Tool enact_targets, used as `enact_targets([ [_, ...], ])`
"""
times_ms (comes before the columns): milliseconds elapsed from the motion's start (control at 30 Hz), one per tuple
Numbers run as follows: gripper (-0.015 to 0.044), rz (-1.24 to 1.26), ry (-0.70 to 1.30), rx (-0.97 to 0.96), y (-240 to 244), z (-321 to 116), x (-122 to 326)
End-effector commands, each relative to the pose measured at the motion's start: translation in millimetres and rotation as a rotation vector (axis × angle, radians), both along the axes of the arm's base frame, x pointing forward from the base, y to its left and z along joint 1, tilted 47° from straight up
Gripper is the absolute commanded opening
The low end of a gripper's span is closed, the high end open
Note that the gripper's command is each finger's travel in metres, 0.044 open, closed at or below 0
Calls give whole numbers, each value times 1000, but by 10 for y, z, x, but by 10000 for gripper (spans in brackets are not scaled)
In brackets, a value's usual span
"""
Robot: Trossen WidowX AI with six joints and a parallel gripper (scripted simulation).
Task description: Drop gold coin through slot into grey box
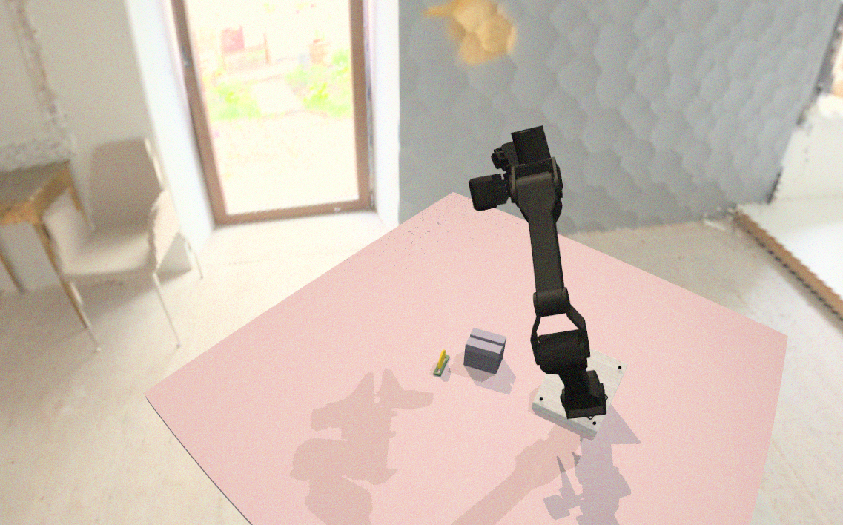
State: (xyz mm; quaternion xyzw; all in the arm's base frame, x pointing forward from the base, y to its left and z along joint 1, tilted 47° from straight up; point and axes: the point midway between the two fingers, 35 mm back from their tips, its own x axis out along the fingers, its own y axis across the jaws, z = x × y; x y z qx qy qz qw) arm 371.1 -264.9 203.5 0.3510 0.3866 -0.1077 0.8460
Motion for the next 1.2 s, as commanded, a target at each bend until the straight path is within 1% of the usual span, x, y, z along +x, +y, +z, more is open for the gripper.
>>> enact_targets([
  [0, 161, 25, 104, 191, 528, -268, 169],
  [133, 161, 44, 266, 388, 1166, -535, 264],
  [267, 161, 44, 463, 550, 1797, -755, 249],
  [400, 161, 19, 716, 683, 2466, -945, 117],
  [533, 161, -34, 981, 755, 3054, -1077, -105],
  [600, 161, -46, 1027, 762, 3148, -1094, -150],
  [800, 161, -46, 1027, 762, 3130, -1113, -150],
  [933, 161, -45, 1027, 763, 3359, -1340, -165],
  [1167, 161, -45, 1027, 763, 3481, -1449, -192],
])
